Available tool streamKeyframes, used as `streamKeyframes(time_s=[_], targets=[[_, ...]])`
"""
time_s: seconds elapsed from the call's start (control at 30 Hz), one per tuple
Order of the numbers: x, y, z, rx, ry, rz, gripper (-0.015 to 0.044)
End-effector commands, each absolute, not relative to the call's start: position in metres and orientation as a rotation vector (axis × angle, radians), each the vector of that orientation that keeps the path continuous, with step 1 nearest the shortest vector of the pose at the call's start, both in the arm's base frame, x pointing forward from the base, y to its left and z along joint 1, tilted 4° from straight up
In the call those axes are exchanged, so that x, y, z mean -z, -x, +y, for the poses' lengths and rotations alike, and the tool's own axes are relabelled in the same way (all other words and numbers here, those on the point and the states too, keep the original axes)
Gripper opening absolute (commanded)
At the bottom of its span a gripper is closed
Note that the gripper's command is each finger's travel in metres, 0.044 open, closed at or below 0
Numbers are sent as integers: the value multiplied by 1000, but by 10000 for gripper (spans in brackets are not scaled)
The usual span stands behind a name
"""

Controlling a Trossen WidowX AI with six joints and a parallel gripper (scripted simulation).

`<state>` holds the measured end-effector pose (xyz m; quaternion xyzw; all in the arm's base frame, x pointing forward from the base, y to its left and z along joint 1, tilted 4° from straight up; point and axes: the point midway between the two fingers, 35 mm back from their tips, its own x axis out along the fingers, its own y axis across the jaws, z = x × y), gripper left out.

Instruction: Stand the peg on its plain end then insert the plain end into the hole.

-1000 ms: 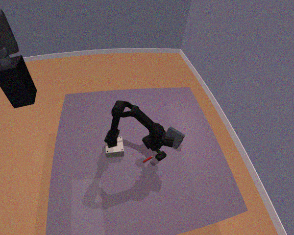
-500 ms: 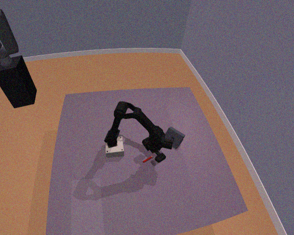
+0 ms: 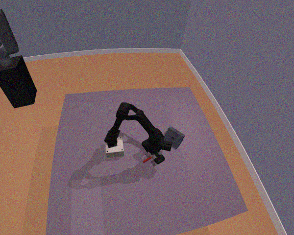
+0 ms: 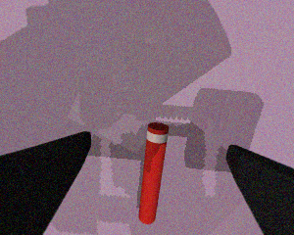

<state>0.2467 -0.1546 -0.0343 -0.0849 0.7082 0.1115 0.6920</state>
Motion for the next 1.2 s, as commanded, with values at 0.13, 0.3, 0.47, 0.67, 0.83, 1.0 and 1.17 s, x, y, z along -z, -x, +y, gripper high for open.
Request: streamKeyframes(time_s=[0.13,0.3,0.47,0.67,0.83,1.0,1.17], targets=[[43,-244,-153,-245,186,1588,414],[43,-244,-153,-245,186,1588,282],[43,-244,-153,-245,186,1588,151],[43,-244,-153,-245,186,1588,110],[43,-244,-153,-245,186,1588,103],[43,-244,-153,-245,186,1588,70],[43,-244,-153,-245,186,1588,49]])
